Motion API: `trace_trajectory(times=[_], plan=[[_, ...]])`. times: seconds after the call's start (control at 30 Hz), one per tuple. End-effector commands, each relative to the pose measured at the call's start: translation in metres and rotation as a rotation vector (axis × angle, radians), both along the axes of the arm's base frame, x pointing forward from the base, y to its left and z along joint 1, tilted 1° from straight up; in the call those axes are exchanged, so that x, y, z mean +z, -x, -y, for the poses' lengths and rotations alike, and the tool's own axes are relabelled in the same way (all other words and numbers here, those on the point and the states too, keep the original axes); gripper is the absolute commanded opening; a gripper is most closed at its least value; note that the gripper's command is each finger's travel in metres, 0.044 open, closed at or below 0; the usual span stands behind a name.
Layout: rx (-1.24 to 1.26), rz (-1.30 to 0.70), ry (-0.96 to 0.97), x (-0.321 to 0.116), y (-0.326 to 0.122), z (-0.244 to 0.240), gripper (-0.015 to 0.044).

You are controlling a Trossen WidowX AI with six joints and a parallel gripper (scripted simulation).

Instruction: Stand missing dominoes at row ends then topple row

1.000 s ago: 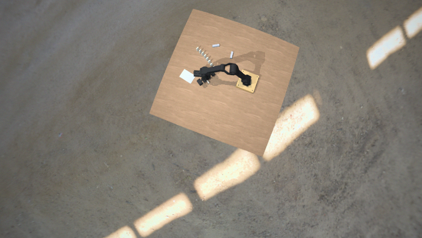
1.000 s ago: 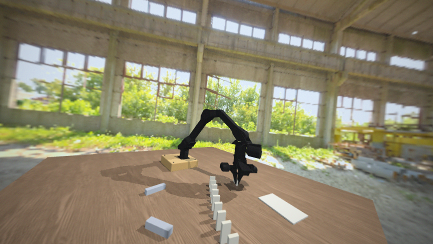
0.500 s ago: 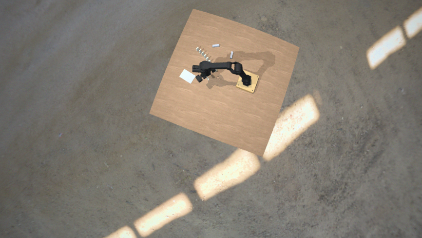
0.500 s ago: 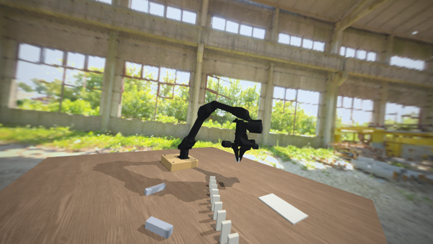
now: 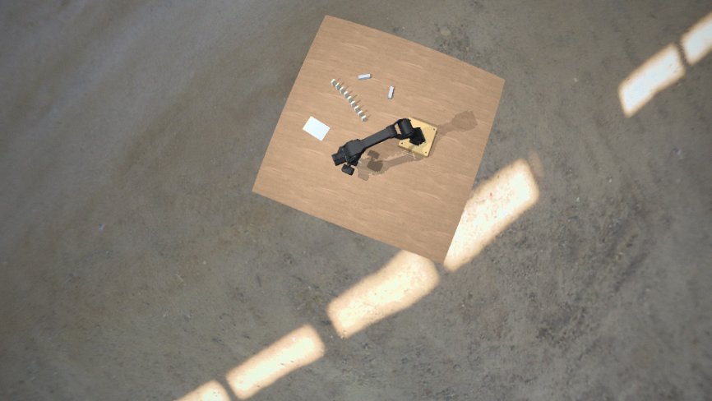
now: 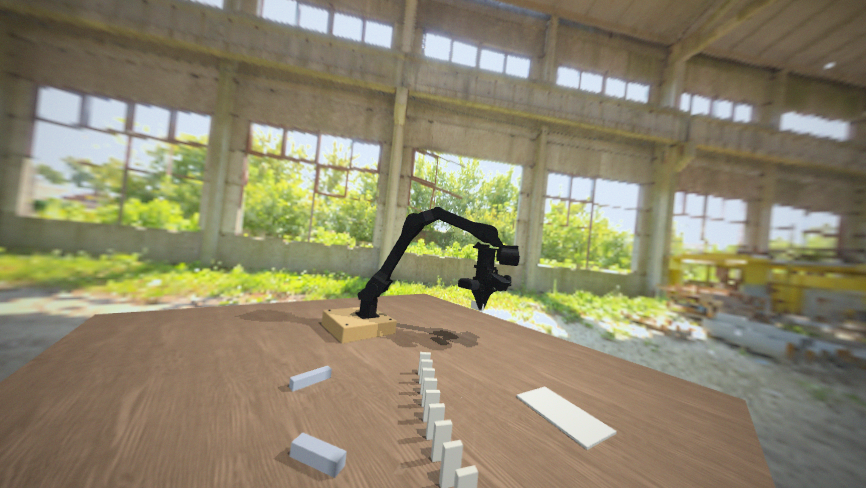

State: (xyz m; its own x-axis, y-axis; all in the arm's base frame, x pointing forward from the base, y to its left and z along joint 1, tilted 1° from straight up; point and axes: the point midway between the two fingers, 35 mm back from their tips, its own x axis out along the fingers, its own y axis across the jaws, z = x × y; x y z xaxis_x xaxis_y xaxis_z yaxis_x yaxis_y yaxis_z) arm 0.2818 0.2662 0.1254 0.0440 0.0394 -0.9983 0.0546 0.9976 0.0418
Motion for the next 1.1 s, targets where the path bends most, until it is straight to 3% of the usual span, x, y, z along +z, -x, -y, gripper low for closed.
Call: trace_trajectory(times=[0.0,1.07], plan=[[0.019,0.05,0.003,-0.007,-0.008,-0.001,0.0023],[0.272,0.713,0.007,-0.065,-0.059,-0.069,0.0023]])
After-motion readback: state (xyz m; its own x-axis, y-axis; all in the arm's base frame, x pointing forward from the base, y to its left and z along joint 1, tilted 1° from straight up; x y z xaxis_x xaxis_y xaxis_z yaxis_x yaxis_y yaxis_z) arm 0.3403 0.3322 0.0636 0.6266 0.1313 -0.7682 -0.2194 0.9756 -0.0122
